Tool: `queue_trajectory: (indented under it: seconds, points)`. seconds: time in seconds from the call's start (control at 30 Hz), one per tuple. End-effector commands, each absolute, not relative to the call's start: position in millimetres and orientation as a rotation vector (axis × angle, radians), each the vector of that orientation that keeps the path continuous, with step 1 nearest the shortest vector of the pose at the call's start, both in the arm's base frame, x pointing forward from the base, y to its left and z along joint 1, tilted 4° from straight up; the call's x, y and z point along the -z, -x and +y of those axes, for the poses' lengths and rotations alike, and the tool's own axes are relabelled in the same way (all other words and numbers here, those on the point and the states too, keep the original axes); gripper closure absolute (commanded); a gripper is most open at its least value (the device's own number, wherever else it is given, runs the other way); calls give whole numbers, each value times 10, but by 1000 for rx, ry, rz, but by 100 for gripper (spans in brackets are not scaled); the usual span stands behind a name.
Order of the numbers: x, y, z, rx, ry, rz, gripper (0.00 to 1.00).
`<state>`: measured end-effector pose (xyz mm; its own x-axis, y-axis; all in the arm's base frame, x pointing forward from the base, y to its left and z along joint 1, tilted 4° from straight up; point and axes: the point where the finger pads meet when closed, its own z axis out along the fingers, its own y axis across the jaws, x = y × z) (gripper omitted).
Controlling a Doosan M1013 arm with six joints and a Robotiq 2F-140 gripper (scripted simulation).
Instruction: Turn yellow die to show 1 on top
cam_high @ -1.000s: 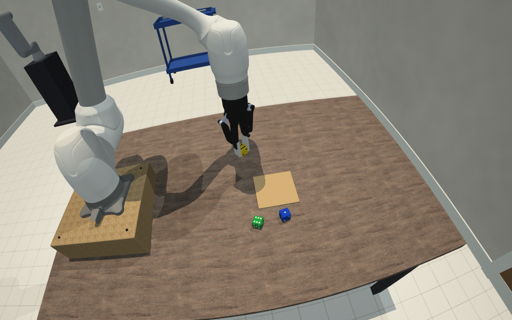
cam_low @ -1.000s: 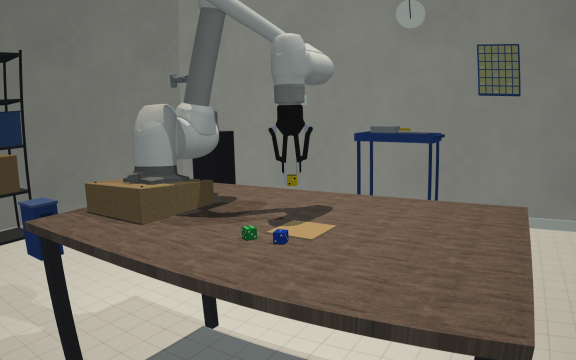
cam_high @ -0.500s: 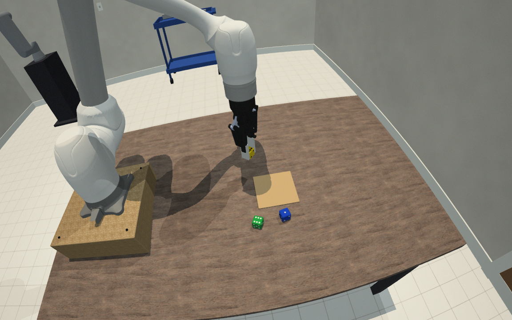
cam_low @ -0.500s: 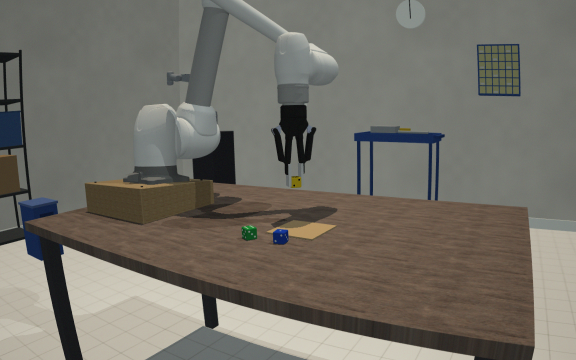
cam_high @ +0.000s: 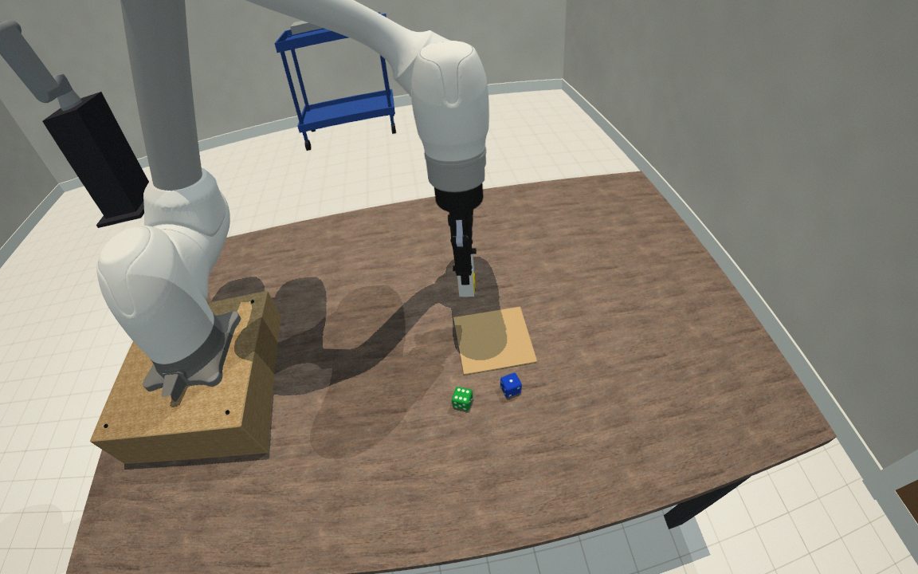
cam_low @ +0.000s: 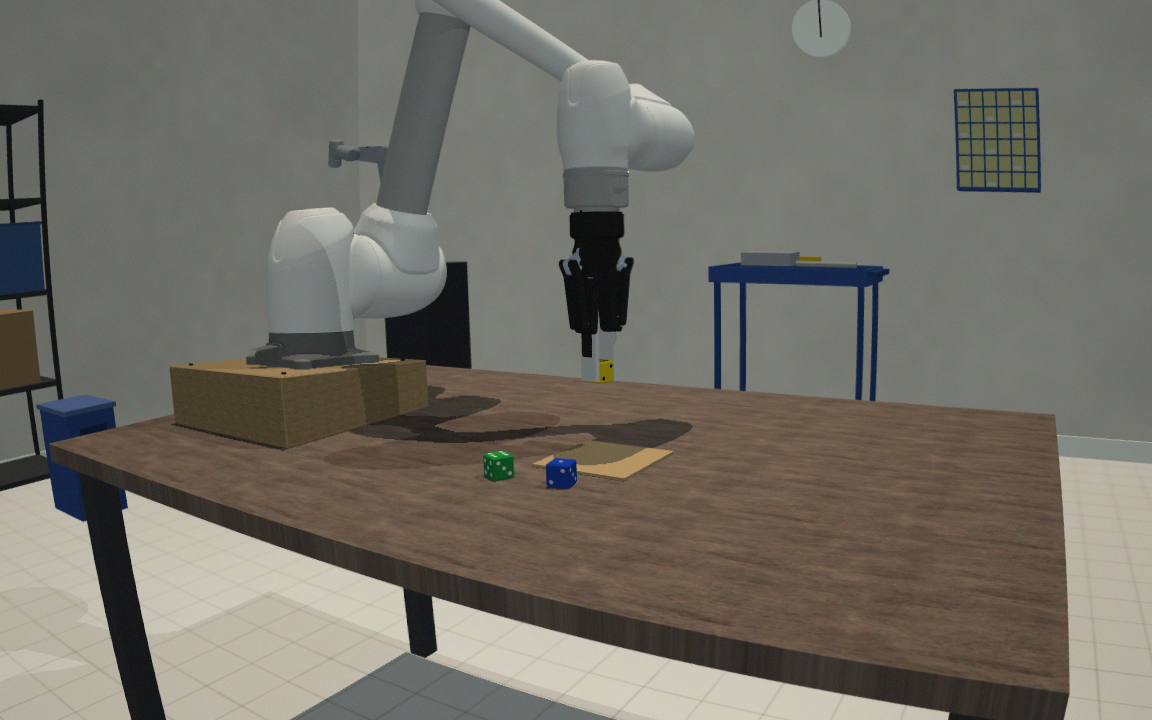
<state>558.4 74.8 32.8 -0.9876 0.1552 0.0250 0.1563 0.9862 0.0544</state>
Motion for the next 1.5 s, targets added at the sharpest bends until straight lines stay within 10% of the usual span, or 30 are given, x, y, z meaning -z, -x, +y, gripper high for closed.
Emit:
queue_trajectory:
  seconds: [0.0, 1.47]
  points:
    - [-308, -5691, 651, 116, -4, -3121, 84]
    - [-164, -5985, 234, 406, -968, -3463, 84]
